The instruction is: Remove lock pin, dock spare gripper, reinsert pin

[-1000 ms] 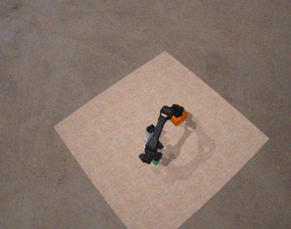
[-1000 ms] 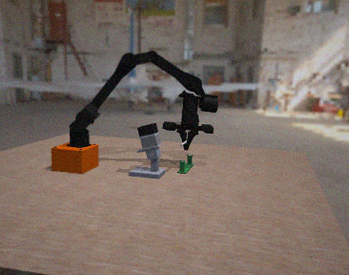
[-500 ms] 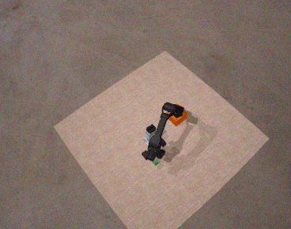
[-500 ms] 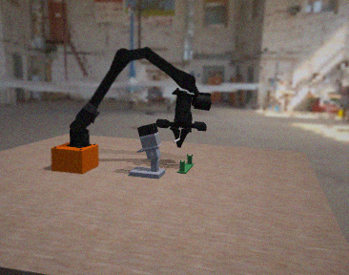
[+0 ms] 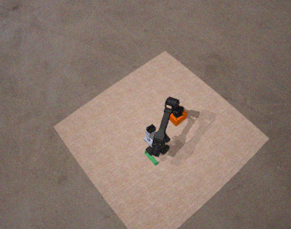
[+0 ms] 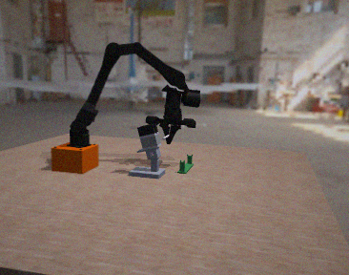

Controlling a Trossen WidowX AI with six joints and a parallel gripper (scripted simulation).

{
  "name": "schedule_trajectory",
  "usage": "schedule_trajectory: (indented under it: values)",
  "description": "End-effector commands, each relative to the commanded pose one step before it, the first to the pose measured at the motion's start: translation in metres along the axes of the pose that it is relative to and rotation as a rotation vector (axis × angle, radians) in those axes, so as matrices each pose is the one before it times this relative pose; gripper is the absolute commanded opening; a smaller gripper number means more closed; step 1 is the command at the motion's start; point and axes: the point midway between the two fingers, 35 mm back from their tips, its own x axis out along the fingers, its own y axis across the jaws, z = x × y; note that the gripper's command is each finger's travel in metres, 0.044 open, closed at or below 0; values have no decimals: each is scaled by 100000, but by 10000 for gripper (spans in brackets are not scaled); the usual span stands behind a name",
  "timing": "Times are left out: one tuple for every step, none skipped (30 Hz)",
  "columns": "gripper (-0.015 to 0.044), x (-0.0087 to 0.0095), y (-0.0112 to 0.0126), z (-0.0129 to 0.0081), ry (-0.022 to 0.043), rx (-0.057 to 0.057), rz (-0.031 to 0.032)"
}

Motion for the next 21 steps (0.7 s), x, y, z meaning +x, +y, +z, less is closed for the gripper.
schedule_trajectory:
  values:
    - [0, -231, 1191, -135, -698, 310, -117]
    - [0, -19, 284, -47, -18, -47, 37]
    - [0, -16, 284, -48, -18, -47, 37]
    - [0, -13, 284, -49, -18, -47, 37]
    - [0, -9, 231, -41, -14, -38, 30]
    - [0, -4, 139, -25, -8, -23, 18]
    - [0, -1, 46, -8, -3, -8, 6]
    - [0, 100, -8, 31, -3, -1, 9]
    - [0, 182, -14, 56, -5, -3, 16]
    - [0, 270, -19, 81, -7, -4, 23]
    - [0, 367, -22, 108, -9, -5, 32]
    - [0, 412, -19, 119, -10, -6, 36]
    - [0, 464, -15, 130, -11, -7, 42]
    - [0, 519, -9, 141, -12, -8, 47]
    - [0, 561, 0, 147, -12, -9, 52]
    - [0, 581, 10, 146, -12, -9, 55]
    - [0, 584, 21, 141, -12, -10, 56]
    - [0, 461, 24, 107, -9, -8, 45]
    - [0, 280, 18, 63, -5, -5, 28]
    - [0, 93, 6, 21, -2, -2, 9]
    - [0, 122, -39, 32, -21, 20, -6]
